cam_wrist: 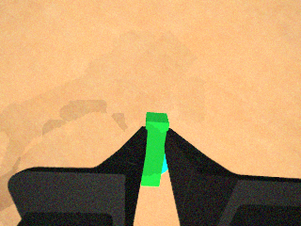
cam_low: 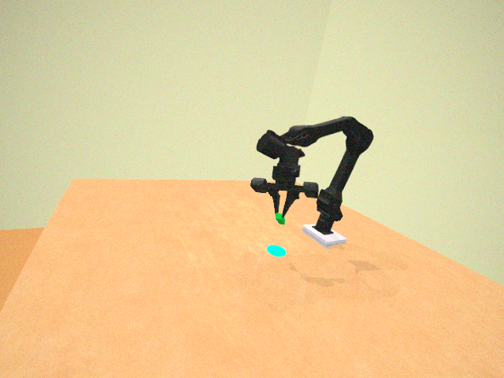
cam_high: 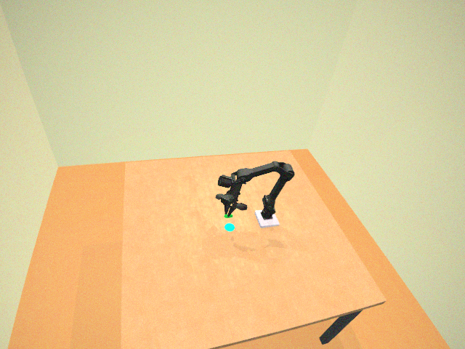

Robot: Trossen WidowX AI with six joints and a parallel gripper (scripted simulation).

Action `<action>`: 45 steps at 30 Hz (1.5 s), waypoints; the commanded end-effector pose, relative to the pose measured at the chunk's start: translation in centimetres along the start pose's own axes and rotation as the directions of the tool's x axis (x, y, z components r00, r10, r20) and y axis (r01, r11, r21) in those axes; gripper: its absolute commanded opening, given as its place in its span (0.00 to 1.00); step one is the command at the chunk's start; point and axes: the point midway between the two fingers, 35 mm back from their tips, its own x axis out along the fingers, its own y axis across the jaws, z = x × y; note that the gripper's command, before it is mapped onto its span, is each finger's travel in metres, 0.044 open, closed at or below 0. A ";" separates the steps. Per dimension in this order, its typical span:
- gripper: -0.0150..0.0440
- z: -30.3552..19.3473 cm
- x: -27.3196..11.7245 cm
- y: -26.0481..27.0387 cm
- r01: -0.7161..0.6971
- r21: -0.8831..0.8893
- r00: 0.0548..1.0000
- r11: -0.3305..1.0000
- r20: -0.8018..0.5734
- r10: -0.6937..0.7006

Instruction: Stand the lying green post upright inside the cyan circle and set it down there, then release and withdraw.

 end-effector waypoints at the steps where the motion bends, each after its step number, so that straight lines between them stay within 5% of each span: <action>1: 0.29 0.1 -0.1 0.0 -0.002 -0.005 0.999 1.000 0.033 0.003; 45: 0.29 -0.2 -0.7 -0.7 -0.025 -0.021 0.938 0.999 0.344 0.031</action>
